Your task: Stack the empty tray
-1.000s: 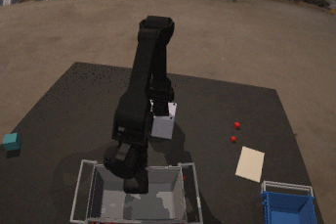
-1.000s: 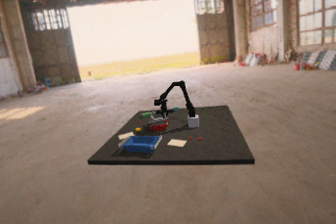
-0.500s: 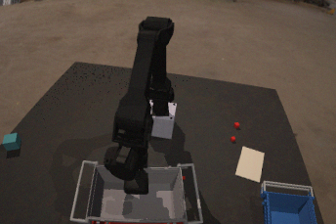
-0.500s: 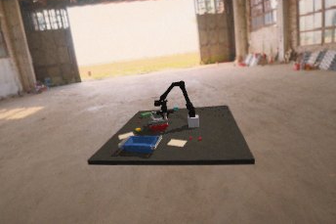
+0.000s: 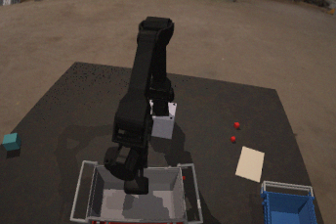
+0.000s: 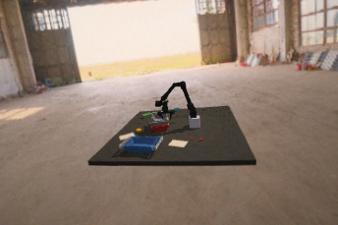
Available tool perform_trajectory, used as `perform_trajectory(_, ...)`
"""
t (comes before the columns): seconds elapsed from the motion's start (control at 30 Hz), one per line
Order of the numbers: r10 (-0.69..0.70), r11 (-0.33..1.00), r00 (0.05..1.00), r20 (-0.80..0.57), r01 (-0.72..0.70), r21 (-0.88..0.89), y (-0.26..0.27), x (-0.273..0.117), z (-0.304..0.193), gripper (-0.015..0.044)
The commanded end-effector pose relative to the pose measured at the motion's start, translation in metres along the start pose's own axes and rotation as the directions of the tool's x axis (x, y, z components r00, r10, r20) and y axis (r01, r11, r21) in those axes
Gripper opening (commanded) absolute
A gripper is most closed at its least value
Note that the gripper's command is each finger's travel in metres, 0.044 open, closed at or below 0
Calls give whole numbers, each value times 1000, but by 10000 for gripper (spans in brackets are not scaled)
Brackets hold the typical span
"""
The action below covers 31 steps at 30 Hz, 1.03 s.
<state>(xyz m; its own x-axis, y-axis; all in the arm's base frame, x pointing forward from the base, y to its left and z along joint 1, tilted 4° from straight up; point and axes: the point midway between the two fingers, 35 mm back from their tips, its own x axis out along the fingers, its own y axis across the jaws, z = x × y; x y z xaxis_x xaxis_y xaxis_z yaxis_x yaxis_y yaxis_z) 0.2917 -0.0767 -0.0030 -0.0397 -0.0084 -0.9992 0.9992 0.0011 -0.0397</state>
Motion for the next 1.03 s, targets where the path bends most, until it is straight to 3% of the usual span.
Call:
perform_trajectory(0.0, -4, 1000, 1000, 3, 4, -3, -1, 1, 0, 440)
perform_trajectory(0.3, 0, 1000, 1000, 0, 0, 0, 1, -6, 0, 440)
perform_trajectory(0.8, -3, 1000, 1000, 2, 3, -2, 2, -106, 0, 440)
perform_trajectory(1.0, 1, 1000, 1000, 2, -1, -5, -2, -106, 0, 440)
